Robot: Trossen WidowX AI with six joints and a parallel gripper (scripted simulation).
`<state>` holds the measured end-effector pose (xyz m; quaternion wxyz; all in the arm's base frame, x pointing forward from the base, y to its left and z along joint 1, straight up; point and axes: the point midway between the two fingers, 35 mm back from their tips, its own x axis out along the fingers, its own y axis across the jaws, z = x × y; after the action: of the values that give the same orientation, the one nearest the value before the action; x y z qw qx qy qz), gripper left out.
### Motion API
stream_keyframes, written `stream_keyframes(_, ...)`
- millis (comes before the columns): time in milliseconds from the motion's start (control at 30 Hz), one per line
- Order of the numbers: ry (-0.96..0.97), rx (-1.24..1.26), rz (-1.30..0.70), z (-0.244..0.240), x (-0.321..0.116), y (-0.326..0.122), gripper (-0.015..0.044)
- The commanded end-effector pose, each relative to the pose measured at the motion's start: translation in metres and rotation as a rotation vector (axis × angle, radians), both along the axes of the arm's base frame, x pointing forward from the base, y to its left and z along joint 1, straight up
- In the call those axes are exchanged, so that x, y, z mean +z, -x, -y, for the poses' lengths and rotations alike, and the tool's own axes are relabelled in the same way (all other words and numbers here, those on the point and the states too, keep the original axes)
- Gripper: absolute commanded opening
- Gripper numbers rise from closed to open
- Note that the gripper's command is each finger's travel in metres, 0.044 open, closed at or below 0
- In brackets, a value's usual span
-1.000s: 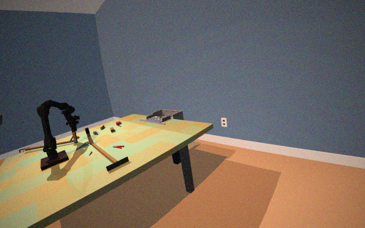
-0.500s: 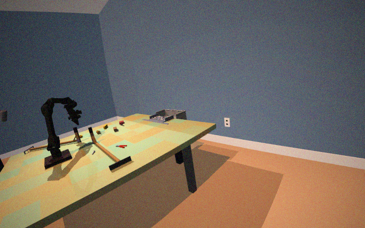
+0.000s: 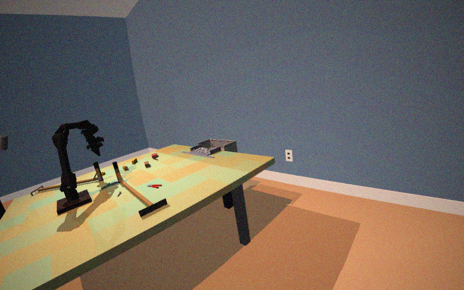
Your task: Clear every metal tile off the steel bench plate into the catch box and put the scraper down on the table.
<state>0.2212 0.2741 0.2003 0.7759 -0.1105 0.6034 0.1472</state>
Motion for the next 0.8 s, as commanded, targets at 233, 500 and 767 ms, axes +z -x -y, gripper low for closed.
stream_keyframes(233, 0.015, 0.017, -0.016, 0.032, 0.001, -0.027, 0.0000)
stream_keyframes(500, 0.038, 0.059, -0.021, 0.052, 0.000, -0.042, 0.0000)
stream_keyframes(767, 0.066, 0.118, -0.023, 0.071, -0.001, -0.055, 0.0000)
